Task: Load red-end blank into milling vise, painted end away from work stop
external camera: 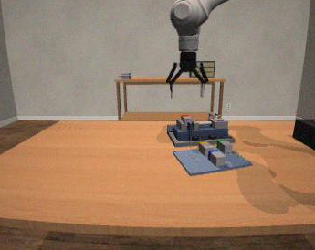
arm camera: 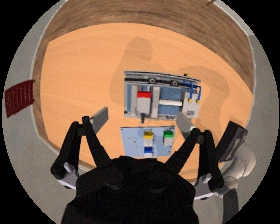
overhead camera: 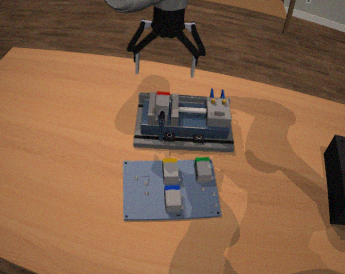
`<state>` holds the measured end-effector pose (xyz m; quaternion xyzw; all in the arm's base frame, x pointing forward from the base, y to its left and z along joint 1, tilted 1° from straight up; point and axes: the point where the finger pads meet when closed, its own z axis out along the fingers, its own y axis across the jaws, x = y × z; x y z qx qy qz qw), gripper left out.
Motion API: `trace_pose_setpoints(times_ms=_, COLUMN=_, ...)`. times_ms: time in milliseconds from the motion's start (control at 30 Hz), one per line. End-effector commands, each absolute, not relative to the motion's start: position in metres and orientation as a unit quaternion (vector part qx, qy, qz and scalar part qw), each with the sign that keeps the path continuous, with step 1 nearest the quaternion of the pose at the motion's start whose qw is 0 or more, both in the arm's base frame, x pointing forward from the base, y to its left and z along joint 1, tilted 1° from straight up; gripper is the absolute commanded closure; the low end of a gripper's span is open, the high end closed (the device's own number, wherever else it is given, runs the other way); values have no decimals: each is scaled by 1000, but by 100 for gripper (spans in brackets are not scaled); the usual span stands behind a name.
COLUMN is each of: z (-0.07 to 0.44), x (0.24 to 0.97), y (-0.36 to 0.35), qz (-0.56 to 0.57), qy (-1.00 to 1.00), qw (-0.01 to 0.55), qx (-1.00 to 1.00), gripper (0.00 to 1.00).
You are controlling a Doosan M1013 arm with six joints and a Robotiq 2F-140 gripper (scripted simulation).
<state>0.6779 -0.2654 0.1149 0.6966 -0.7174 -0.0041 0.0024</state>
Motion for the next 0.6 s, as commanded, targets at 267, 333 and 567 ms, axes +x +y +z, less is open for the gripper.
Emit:
trace_pose_setpoints(times_ms=267, z=146, x=678, y=-265, qz=-4, qy=-717, qw=2, qx=697, gripper=0)
trace_pose_setpoints(times_ms=333, z=146, x=678, y=-265, qz=-4, qy=-717, qw=2, qx=697, gripper=0)
trace_pose_setpoints(times_ms=567, z=141, x=678, y=-265, qz=-4, qy=-717, qw=2, qx=697, gripper=0)
